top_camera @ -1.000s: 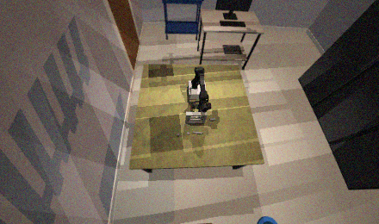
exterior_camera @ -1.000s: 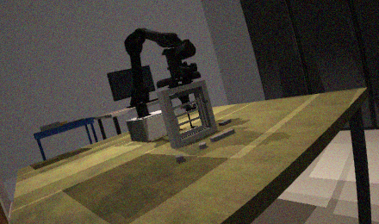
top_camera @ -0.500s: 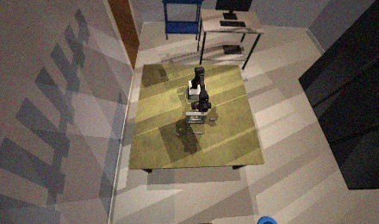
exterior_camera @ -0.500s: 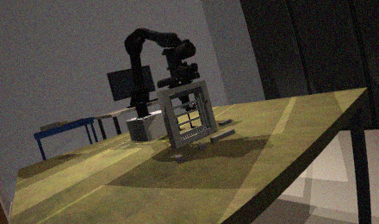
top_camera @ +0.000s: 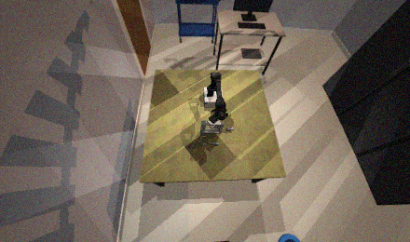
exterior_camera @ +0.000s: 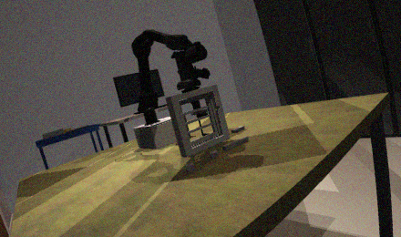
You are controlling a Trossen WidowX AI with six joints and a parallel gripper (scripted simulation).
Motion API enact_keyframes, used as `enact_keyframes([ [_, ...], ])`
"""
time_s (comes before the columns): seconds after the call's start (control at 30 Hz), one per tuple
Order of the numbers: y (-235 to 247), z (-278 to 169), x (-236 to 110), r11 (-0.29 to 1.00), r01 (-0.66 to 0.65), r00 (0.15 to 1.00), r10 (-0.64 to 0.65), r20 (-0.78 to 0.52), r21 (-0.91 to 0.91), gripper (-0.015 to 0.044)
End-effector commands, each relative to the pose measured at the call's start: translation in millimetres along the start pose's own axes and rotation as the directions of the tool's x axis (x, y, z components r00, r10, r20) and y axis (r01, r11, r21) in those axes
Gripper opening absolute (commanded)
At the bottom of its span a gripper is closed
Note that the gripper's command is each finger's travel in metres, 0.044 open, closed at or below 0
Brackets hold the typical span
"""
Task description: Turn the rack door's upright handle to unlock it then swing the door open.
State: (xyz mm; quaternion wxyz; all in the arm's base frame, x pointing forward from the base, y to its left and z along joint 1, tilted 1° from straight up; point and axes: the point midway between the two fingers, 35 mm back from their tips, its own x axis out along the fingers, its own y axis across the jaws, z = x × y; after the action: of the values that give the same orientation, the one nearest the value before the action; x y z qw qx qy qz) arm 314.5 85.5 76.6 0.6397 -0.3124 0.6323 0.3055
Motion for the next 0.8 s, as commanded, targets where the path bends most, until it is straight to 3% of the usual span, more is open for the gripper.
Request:
enact_keyframes([
  [0.0,-0.1,-0.2,0.8,0.984,0.000,1.000,0.000,-0.002,-0.176,0.0016],
  [0.23,-0.1,-0.2,0.9,0.867,-0.001,1.000,0.000,-0.002,-0.498,0.0016],
  [0.47,-0.1,-0.2,0.9,0.647,-0.001,1.000,0.000,-0.002,-0.762,0.0016],
  [0.63,-0.1,-0.2,0.9,0.450,-0.002,1.000,0.000,-0.002,-0.893,0.0016],
  [0.77,-0.1,-0.2,0.9,0.421,-0.002,1.000,0.000,-0.002,-0.907,0.0016],
])
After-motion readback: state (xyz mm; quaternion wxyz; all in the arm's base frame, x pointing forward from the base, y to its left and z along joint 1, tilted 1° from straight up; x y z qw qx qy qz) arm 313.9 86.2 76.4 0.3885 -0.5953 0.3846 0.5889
